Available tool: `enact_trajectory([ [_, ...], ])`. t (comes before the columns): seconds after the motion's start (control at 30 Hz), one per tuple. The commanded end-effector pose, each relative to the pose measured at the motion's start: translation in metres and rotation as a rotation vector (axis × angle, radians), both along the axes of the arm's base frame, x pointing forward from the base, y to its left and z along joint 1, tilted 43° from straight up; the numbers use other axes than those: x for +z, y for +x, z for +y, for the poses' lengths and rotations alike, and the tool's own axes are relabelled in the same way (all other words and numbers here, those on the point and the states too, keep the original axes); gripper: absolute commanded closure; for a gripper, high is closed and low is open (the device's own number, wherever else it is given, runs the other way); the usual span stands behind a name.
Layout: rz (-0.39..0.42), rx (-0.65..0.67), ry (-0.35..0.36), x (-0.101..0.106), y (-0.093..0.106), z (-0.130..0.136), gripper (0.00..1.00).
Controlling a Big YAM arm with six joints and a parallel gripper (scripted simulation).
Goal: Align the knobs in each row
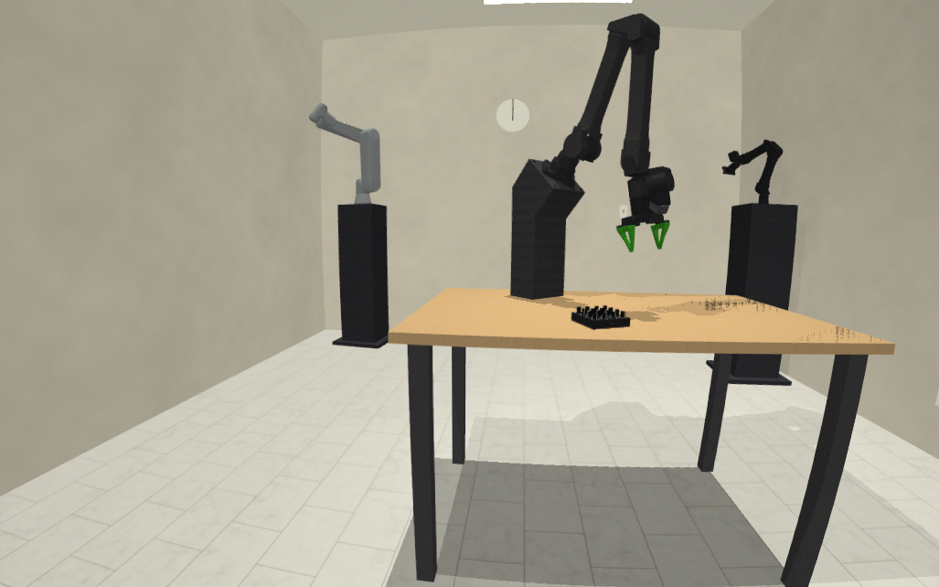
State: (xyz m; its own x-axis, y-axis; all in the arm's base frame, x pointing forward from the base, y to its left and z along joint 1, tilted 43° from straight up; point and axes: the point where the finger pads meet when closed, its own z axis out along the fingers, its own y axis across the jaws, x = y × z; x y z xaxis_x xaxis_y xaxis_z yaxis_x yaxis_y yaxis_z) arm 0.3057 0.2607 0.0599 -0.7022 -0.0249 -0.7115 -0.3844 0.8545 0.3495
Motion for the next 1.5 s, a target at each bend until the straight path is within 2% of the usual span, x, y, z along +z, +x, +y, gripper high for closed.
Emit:
enact_trajectory([
  [0.0,-0.006,0.008,-0.076,-0.011,0.041,-0.008,0.0],
  [0.13,0.017,0.009,-0.114,-0.022,0.085,-0.025,0.0],
  [0.2,0.017,0.009,-0.114,-0.022,0.085,-0.025,0.0],
  [0.23,0.028,0.009,-0.13,-0.029,0.108,-0.036,0.0],
  [0.27,0.034,0.01,-0.136,-0.033,0.119,-0.043,0.0],
  [0.63,0.078,0.01,-0.165,-0.07,0.205,-0.118,0.0],
  [0.77,0.08,0.01,-0.165,-0.073,0.21,-0.125,0.0],
  [0.8,0.06,0.038,-0.163,-0.064,0.209,-0.11,0.0],
  [0.83,0.041,0.036,-0.16,-0.054,0.211,-0.109,0.0],
  [1.0,0.052,0.036,-0.164,-0.06,0.21,-0.11,0.0],
  [1.1,0.054,0.01,-0.163,-0.06,0.213,-0.123,0.0],
  [1.47,0.055,0.012,-0.162,-0.06,0.213,-0.121,0.0],
])
